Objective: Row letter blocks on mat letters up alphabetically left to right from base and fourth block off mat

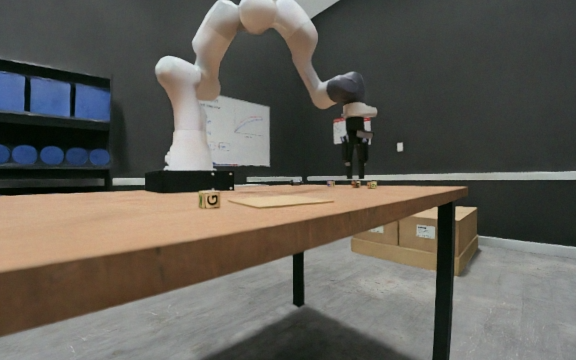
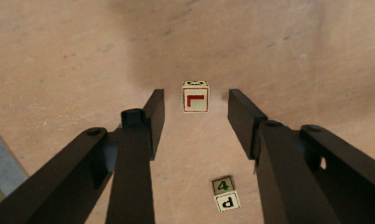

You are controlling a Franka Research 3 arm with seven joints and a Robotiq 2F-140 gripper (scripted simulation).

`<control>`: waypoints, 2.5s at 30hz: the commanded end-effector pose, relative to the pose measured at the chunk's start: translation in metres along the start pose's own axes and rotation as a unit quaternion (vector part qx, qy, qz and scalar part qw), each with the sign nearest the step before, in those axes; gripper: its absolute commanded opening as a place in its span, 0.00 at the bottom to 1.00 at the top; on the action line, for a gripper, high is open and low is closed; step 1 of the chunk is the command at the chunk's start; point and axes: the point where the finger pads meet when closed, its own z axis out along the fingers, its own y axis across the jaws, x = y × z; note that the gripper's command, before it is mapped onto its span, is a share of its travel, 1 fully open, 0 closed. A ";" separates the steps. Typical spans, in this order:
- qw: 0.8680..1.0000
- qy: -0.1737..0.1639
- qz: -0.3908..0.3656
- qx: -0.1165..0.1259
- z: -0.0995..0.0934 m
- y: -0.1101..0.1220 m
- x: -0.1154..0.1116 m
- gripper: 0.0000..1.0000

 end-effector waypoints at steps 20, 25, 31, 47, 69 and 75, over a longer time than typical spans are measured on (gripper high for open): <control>1.000 0.000 0.003 0.001 -0.001 -0.001 0.002 0.43; 1.000 0.000 0.003 0.001 -0.001 -0.001 0.002 0.43; 1.000 0.000 0.003 0.001 -0.001 -0.001 0.002 0.43; 1.000 0.000 0.003 0.001 -0.001 -0.001 0.002 0.43; 1.000 0.000 0.003 0.001 0.014 -0.001 0.002 0.43; 1.000 0.000 0.003 0.001 0.022 -0.001 0.002 0.43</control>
